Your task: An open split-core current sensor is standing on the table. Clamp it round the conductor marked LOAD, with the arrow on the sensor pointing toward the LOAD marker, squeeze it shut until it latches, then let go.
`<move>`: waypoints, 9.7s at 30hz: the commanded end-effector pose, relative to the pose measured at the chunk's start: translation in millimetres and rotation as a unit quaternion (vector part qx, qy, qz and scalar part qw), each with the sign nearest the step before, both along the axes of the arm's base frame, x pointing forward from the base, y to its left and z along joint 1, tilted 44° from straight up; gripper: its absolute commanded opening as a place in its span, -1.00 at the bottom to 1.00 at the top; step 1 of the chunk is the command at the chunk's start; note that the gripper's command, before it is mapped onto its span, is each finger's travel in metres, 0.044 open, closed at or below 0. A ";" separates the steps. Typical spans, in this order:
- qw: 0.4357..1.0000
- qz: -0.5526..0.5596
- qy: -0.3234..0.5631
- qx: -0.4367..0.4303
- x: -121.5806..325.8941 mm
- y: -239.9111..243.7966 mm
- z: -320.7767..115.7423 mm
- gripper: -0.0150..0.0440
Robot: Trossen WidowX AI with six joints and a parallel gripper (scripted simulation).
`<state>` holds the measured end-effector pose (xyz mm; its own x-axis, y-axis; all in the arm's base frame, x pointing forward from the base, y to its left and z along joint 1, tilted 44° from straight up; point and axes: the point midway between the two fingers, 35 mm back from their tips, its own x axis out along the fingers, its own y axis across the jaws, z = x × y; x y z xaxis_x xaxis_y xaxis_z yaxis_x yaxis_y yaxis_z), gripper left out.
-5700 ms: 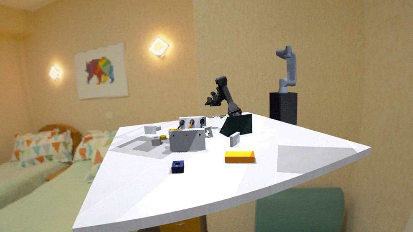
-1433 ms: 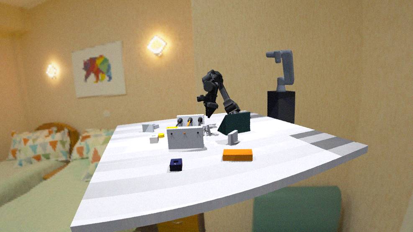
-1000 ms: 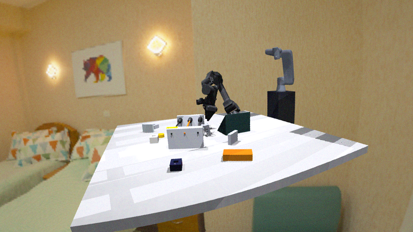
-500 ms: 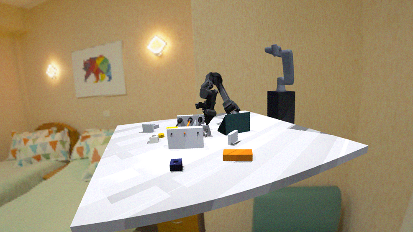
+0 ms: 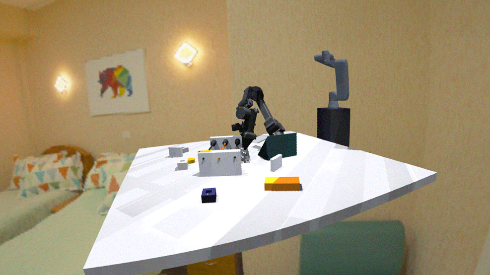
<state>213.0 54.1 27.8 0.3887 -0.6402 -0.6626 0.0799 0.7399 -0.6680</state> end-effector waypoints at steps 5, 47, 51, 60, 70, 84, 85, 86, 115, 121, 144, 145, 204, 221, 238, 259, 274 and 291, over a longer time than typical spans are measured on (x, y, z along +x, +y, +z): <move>1.000 -0.001 -0.001 0.001 0.1 0.3 0.0 0.11; 1.000 0.000 0.002 -0.002 -43.7 4.0 -11.7 0.61; 1.000 0.001 0.004 0.000 -51.3 18.6 0.5 0.61; 0.990 -0.110 -0.070 0.049 -62.8 40.4 26.2 0.59; 0.760 -0.509 -0.360 0.183 -40.4 39.9 33.6 0.59; 0.702 -0.557 -0.399 0.193 -33.7 30.7 24.2 0.59; 0.702 -0.557 -0.399 0.193 -33.3 29.7 22.9 0.59; 0.702 -0.557 -0.399 0.193 -33.0 28.6 21.7 0.59; 0.700 -0.558 -0.400 0.196 -27.6 2.6 -5.9 0.55; 0.700 -0.558 -0.400 0.196 -27.6 2.6 -5.9 0.41; 0.701 -0.559 -0.398 0.196 -29.5 38.1 27.9 -0.49; 0.701 -0.558 -0.398 0.195 -30.0 41.4 31.4 -0.49; 0.645 -0.500 -0.505 0.281 146.4 34.0 95.5 -0.49; 0.643 -0.501 -0.506 0.282 154.7 18.8 82.5 -0.49; 0.643 -0.501 -0.506 0.282 154.7 18.8 82.5 -0.49; 0.643 -0.501 -0.506 0.282 154.7 18.8 82.5 -0.49; 0.644 -0.526 -0.489 0.263 160.7 18.5 83.2 -0.49; 0.643 -0.569 -0.460 0.225 167.1 15.6 84.2 -0.14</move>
